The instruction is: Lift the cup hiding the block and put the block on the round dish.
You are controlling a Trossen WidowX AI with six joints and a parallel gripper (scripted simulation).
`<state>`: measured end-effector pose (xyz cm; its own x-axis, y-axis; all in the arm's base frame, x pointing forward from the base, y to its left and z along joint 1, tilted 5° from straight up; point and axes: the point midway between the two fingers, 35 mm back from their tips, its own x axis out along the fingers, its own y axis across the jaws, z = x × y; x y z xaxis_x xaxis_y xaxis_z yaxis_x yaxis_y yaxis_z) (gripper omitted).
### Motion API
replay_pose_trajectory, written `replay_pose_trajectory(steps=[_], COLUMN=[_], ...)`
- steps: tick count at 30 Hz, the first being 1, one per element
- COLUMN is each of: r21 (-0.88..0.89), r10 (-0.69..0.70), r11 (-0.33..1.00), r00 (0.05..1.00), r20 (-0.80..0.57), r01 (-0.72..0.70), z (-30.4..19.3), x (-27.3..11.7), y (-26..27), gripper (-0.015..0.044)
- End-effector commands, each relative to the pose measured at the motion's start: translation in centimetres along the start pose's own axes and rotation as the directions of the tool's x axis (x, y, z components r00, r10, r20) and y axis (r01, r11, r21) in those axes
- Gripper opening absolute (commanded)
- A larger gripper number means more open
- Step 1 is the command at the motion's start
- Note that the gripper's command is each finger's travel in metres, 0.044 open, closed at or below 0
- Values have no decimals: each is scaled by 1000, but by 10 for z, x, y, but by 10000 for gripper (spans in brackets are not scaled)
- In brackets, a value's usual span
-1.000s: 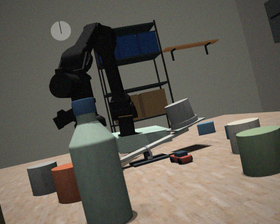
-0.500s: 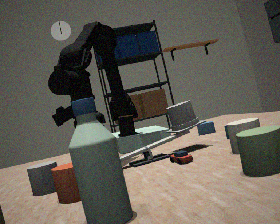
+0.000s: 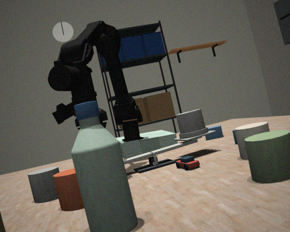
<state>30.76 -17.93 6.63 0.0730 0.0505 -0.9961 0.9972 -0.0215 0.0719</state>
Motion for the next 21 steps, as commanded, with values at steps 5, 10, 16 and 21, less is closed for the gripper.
replay_pose_trajectory(steps=[5, 10, 16, 21], r21=[-2, -2, -2, -2], r10=[12, 12, 12, 12], r11=[1000, 1000, 1000, 1000], r00=[1000, 1000, 1000, 1000], r20=[10, 10, 10, 10], r01=[-12, -12, -12, -12], z=[3, 4, 4, 4], x=[-12, -18, -26, -32], y=[3, 4, 4, 4], gripper=[0, 0, 0, 0])
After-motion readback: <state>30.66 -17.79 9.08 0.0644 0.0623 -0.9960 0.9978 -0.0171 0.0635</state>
